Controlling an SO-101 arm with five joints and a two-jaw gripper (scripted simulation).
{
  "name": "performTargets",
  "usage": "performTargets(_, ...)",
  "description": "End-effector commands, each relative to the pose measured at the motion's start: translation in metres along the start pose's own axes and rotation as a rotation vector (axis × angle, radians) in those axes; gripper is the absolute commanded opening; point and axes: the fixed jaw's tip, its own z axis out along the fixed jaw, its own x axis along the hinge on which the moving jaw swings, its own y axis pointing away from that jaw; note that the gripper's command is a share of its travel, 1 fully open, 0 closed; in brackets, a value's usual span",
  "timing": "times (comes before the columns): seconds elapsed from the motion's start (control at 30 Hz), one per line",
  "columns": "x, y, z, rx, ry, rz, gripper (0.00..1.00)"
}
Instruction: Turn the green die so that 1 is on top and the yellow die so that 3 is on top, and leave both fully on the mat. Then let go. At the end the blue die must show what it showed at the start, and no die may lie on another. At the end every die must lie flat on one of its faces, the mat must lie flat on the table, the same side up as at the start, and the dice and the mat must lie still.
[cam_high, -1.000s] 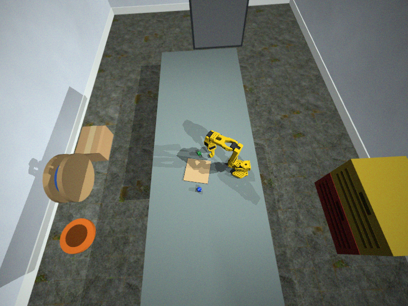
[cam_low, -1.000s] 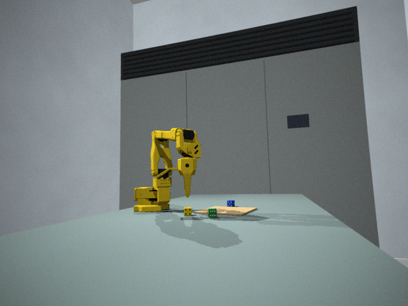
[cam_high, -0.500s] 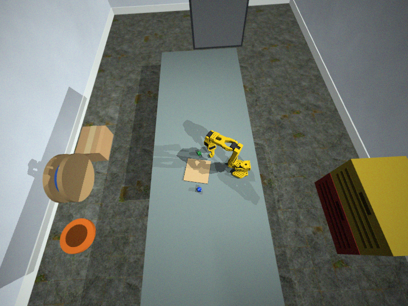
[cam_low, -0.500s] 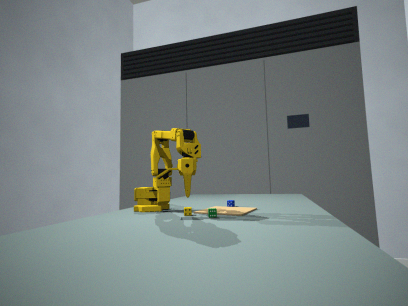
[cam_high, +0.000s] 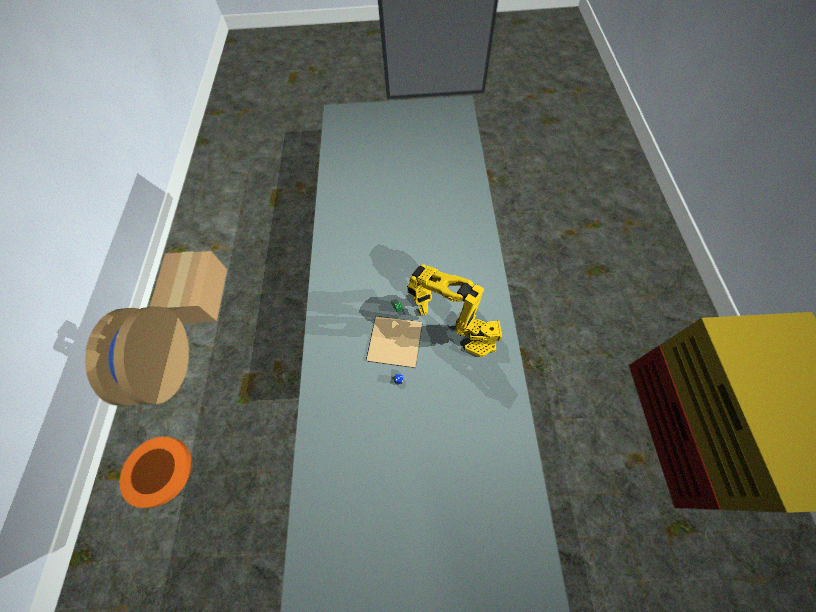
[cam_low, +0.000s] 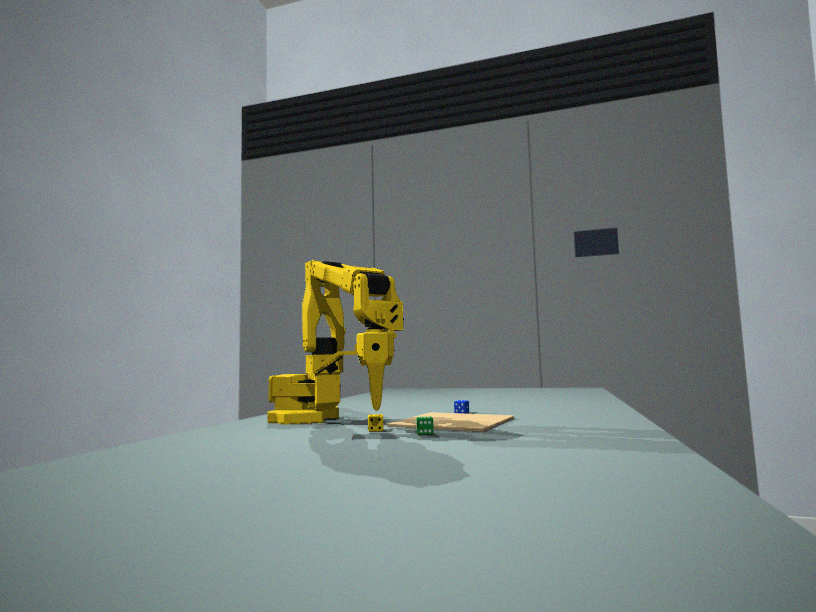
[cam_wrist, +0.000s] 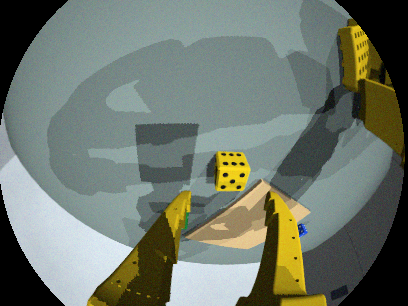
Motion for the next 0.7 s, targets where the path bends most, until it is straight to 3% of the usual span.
performTargets(0.0, 0.001, 0.005, 0.003, -0.028, 0.019, 0.002, 0.28)
performTargets(0.67, 0.0, 0.004, 0.019, -0.028, 0.019, 0.002, 0.28)
